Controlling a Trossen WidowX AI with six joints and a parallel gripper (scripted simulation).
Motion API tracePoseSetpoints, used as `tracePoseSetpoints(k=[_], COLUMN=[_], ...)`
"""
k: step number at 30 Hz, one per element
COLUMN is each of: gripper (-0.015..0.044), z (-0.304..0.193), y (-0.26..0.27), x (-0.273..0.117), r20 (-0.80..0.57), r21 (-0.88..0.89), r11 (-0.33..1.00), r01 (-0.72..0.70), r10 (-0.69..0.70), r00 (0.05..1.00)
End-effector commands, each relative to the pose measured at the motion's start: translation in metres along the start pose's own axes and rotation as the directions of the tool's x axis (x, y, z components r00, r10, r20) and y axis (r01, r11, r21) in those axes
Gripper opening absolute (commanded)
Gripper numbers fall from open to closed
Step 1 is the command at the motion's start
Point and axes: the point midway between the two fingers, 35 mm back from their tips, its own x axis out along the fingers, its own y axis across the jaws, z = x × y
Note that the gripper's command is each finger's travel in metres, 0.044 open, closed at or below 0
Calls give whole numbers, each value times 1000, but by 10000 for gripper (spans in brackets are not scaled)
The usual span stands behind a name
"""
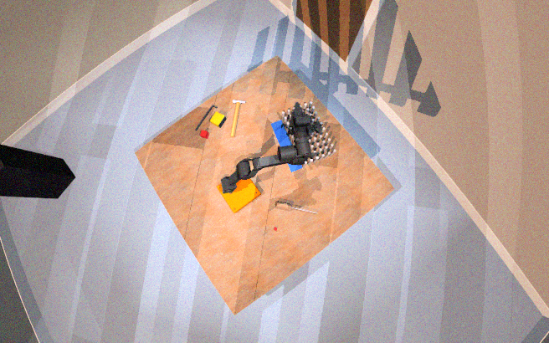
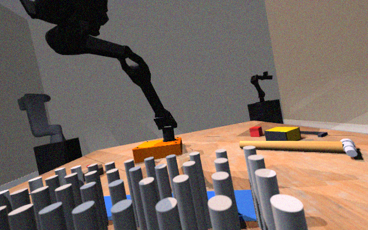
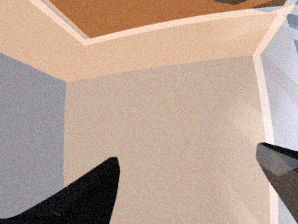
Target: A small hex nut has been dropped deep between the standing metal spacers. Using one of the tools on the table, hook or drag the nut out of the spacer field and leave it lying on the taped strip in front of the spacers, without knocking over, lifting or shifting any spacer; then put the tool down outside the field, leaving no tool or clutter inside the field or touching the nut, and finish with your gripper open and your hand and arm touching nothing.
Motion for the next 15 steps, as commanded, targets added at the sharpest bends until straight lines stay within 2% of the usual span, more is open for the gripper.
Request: tracePoseSetpoints(k=[1, 2, 11, 15], gripper=[426, 440, 440, 440], z=[-1, -3, -42, -38], y=[0, 0, -1, 0], x=[0, -1, -8, 4], r20=[1, 2, 24, 48], r21=[-1, -5, -53, -132], r11=[1000, 1000, 999, 988], r01=[0, 1, 10, -84], r10=[0, -1, -8, 92], r00=[1000, 1000, 1000, 995])
